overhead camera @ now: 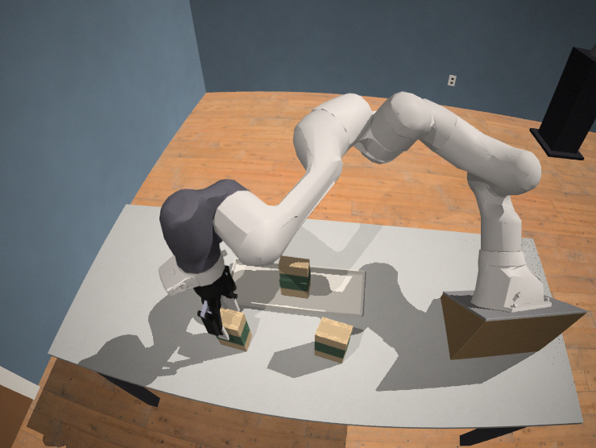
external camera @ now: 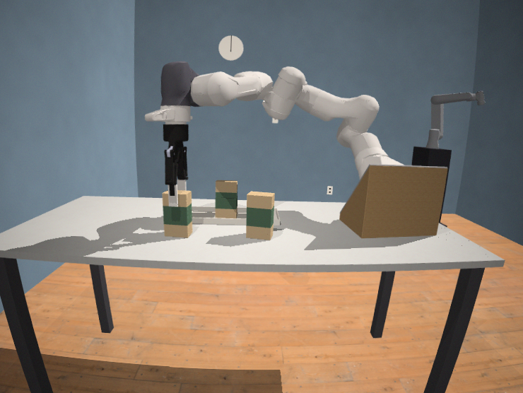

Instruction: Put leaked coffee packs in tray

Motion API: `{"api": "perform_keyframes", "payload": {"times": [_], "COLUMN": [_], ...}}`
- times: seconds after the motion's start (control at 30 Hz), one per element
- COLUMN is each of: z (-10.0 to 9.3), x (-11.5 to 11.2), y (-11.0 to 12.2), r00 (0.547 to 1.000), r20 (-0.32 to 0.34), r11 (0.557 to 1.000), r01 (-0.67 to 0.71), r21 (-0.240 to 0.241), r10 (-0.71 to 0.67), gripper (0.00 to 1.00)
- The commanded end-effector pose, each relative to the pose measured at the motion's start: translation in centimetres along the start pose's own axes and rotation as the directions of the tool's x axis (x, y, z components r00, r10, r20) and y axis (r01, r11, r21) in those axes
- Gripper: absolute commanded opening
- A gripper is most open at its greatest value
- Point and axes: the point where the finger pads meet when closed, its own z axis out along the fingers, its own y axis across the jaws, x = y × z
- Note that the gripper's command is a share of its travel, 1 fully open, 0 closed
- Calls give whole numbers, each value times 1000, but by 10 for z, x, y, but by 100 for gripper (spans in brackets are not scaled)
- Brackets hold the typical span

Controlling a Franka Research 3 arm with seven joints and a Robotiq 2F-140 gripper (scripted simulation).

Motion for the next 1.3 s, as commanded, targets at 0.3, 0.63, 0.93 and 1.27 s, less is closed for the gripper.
{"api": "perform_keyframes", "payload": {"times": [0.3, 0.63, 0.93, 1.27], "z": [16, 17, 17, 17], "x": [2, 2, 2, 2], "y": [-2, -2, -2, -2], "r00": [1000, 1000, 1000, 1000], "r20": [-7, -7, -7, -7], "r11": [1000, 1000, 1000, 1000], "r01": [-8, -8, -8, -8], "r21": [4, 4, 4, 4], "r10": [8, 8, 8, 8], "gripper": [55, 55, 55, 55]}}
